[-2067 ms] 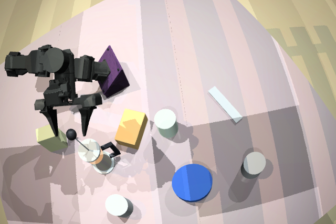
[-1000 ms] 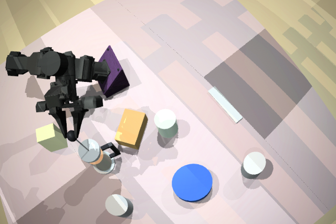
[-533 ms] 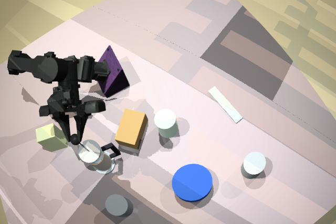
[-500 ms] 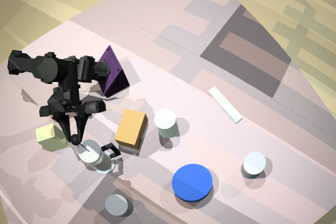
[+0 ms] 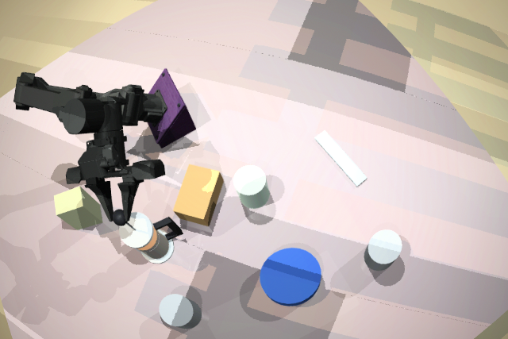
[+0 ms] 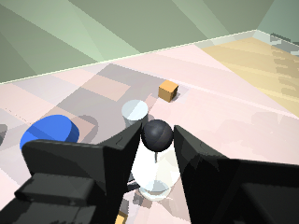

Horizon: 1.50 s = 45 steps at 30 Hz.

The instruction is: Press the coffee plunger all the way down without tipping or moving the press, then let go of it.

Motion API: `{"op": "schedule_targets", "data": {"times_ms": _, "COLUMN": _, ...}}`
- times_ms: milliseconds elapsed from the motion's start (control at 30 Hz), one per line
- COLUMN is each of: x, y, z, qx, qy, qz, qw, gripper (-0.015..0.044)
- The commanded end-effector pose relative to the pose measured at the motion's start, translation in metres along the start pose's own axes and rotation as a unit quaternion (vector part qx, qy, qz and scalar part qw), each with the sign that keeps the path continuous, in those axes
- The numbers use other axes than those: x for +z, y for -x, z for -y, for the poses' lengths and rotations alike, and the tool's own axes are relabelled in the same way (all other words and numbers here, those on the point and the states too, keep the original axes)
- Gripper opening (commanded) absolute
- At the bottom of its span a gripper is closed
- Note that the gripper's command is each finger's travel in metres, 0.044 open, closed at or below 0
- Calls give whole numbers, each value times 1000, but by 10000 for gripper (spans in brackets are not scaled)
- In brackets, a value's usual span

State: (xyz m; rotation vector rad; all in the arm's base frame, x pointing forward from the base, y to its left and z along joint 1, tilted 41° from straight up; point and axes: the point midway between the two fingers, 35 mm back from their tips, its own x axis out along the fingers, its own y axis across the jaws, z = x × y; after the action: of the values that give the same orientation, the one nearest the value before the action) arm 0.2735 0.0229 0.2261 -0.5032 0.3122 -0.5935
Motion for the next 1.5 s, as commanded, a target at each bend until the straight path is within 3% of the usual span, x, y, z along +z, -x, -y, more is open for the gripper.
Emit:
{"op": "schedule_targets", "data": {"times_ms": 0, "x": -21, "y": -8, "z": -3, "qx": -2, "qy": 21, "qz": -11, "qw": 1000, "gripper": 123}}
{"op": "schedule_targets", "data": {"times_ms": 633, "x": -44, "y": -29, "z": 1, "qx": -8, "qy": 24, "qz": 2, "qw": 1000, "gripper": 123}}
{"op": "schedule_targets", "data": {"times_ms": 1467, "x": -39, "y": -36, "z": -1, "qx": -9, "qy": 24, "qz": 4, "qw": 1000, "gripper": 123}}
